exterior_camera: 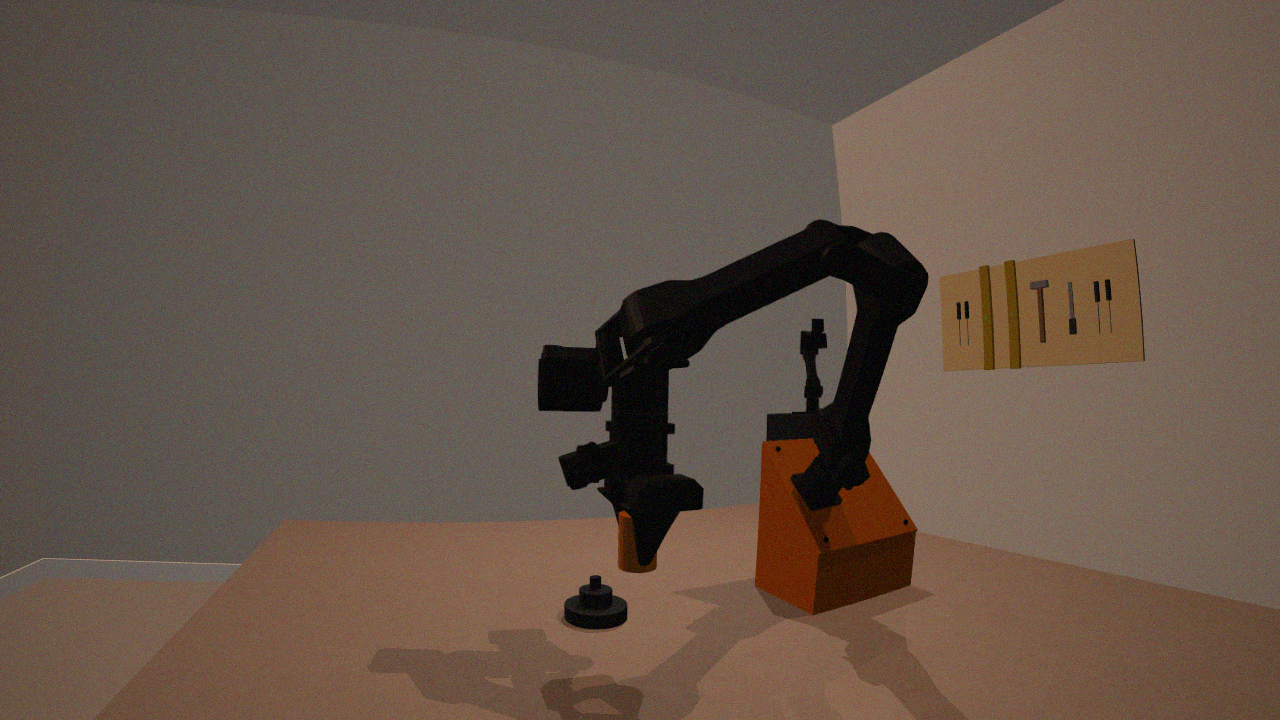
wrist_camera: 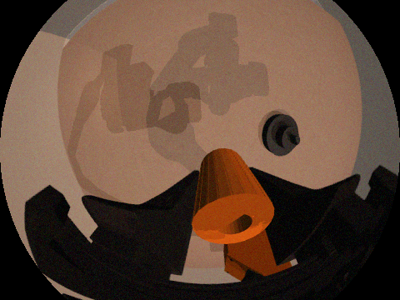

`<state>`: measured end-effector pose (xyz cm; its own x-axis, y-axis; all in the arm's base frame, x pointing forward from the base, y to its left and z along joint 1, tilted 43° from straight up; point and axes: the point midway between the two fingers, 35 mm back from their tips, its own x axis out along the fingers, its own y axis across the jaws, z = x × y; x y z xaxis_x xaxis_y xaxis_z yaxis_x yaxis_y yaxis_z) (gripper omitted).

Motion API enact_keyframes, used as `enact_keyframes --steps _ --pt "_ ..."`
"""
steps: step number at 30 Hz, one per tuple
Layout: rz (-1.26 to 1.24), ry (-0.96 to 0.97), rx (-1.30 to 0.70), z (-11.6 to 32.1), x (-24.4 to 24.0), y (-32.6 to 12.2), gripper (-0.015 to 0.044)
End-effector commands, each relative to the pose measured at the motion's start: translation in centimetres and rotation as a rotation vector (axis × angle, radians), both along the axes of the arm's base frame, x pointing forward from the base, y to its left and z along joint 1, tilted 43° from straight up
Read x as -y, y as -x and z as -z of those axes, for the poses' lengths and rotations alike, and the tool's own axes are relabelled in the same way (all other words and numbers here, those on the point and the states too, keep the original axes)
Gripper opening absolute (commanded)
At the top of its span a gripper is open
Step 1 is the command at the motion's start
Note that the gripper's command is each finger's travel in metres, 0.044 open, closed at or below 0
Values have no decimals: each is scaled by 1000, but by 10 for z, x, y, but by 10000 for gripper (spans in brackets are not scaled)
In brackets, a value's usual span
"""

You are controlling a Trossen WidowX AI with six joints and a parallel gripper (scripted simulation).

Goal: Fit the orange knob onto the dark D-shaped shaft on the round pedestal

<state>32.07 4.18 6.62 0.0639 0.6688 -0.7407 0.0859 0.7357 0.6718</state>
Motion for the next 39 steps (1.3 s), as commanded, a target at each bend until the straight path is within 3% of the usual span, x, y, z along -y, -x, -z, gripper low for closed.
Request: enact_keyframes --steps 1,39 --pt "-3 5 4 11 8 -4 0" --pt "-11 -11 14 114 78 1 0"
